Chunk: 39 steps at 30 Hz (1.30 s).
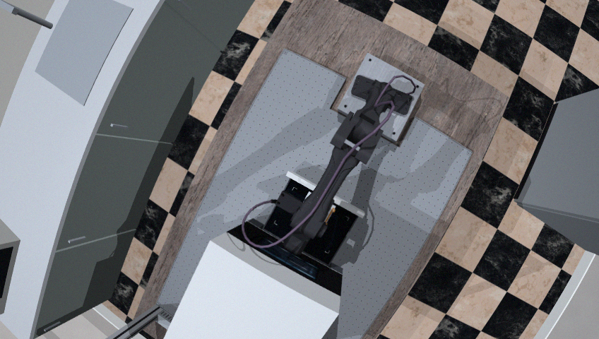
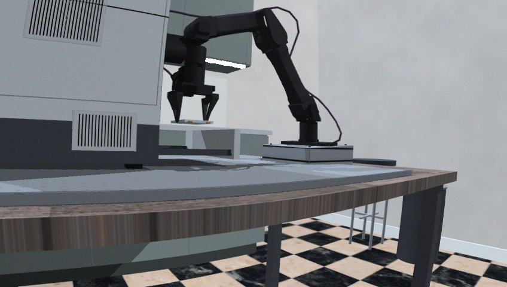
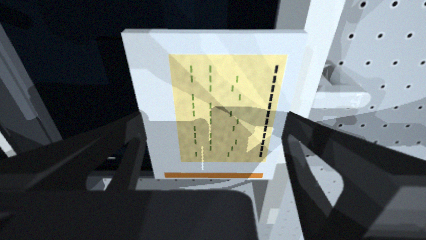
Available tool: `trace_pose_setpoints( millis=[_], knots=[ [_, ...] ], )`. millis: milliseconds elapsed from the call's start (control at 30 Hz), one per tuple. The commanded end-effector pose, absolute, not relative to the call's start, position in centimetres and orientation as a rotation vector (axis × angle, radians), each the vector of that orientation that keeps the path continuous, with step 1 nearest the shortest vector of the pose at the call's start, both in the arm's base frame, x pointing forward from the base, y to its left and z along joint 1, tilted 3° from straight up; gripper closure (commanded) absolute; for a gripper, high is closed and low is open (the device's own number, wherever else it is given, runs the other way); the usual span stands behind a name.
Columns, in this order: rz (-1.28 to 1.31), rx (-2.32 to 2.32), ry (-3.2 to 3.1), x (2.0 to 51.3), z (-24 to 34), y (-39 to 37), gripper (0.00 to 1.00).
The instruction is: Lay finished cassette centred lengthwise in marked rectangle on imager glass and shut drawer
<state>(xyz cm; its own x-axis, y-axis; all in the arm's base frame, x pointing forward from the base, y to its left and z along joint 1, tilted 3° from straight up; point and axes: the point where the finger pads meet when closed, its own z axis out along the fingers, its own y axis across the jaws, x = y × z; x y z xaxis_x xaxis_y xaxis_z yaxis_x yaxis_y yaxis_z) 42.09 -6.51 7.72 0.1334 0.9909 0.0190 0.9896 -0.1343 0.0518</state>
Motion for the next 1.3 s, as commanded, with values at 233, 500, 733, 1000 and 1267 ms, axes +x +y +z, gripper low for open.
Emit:
trace_pose_setpoints(
  millis=[233, 500, 733, 1000, 1267],
  knots=[
    [0.071, 2.331, 2.041, 43.6, 8.7, -6.5, 1.0],
    [0.071, 2.33, 2.041, 44.3, 8.7, -6.6, 1.0],
    [0.072, 2.331, 2.039, 45.2, 8.7, -6.8, 1.0],
    [0.091, 2.323, 2.025, 45.8, 9.5, -7.0, 1.0],
    [0.091, 2.322, 2.025, 45.8, 9.6, -7.0, 1.0]
  ],
)
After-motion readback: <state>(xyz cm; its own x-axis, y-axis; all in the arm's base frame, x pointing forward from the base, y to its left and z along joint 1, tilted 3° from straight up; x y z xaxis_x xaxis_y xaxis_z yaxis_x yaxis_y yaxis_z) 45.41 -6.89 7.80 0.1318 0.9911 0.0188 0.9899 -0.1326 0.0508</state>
